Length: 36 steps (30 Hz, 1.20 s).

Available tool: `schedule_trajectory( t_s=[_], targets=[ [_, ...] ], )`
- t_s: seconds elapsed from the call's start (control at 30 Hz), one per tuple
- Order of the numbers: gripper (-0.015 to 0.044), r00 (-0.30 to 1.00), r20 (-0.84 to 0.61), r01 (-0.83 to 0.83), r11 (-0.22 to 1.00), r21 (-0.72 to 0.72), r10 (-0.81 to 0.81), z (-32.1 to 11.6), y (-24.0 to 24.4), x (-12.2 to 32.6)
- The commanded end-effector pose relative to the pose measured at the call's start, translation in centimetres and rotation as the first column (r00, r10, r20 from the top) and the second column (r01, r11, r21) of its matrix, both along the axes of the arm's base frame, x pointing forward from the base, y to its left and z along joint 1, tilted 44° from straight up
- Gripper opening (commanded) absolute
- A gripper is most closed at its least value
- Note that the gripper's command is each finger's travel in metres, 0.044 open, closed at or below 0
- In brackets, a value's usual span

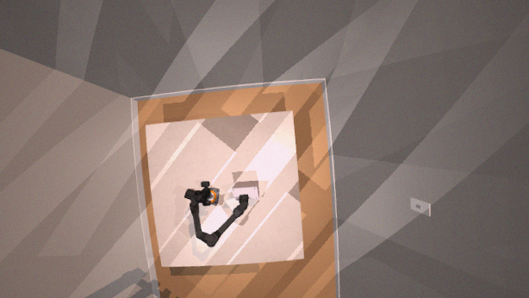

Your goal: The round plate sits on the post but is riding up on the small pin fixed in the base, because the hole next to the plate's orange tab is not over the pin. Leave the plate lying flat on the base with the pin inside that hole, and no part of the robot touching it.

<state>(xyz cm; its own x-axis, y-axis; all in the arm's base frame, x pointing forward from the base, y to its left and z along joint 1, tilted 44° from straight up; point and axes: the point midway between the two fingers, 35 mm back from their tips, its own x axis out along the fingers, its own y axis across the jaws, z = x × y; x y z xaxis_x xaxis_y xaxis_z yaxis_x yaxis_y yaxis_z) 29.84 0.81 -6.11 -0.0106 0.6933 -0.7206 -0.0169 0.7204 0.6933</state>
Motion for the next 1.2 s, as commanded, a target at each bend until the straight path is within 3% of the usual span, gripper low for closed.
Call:
schedule_trajectory(
  t_s=[0.0,1.17],
  targets=[
    [0.0000,1.000,0.023,0.001,1.000,0.001,-0.001,0.2,0.0,0.7],
    [0.0000,1.000,0.024,0.001,1.000,0.001,-0.001,0.3,0.2,1.9]
  ],
)
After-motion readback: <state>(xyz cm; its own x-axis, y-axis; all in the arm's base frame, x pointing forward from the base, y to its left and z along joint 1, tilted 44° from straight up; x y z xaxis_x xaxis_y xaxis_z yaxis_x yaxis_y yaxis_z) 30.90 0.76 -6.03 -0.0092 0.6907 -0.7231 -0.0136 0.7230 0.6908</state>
